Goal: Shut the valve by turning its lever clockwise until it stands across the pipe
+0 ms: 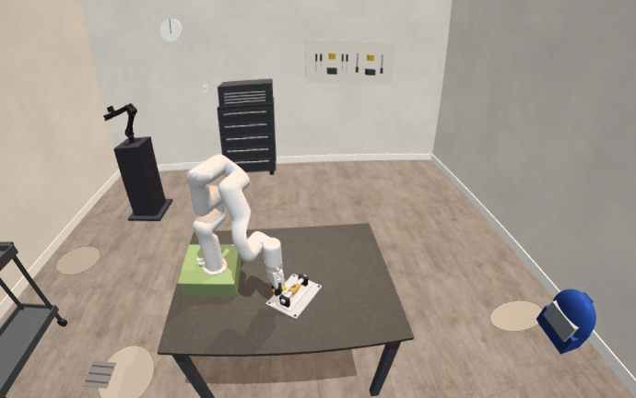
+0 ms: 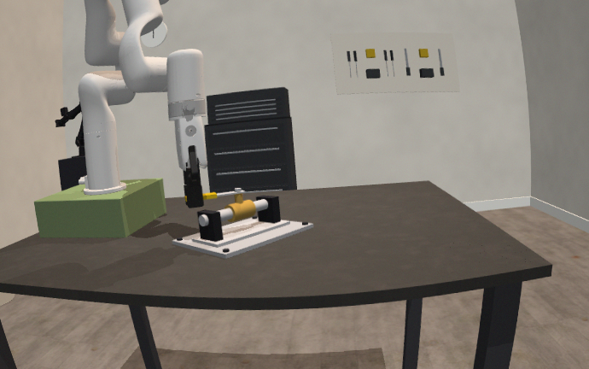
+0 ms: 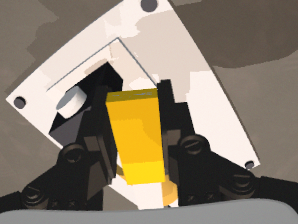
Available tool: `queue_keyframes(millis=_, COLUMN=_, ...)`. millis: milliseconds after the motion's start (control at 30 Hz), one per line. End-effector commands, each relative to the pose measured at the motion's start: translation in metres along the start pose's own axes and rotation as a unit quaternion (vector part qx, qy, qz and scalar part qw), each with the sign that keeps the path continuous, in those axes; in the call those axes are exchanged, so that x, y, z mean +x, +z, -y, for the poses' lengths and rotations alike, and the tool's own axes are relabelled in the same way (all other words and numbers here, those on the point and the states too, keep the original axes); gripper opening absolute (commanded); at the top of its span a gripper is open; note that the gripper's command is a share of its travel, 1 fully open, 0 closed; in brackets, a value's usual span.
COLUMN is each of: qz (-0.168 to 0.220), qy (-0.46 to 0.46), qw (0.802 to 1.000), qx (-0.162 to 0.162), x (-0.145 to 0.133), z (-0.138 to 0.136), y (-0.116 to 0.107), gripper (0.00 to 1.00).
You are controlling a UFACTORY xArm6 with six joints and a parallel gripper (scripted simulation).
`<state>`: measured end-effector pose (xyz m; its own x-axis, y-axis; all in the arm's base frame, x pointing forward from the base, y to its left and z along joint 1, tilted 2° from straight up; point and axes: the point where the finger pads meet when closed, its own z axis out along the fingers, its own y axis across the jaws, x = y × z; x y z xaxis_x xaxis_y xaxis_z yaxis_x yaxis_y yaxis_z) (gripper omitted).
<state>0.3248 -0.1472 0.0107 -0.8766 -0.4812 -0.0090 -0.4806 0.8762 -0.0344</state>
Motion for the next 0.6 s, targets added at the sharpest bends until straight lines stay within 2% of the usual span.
queue_keyframes(millis=0, qz=0.001, qy=0.017, qw=1.0, qx=0.001, x=-0.0009, z=-0.0026, y=-0.0009, gripper=0.0)
queue_keyframes(millis=567, qz=0.001, qy=0.062, qw=0.998, qx=0.001, x=-0.0015, z=-0.0107, y=-0.0009, gripper=0.0)
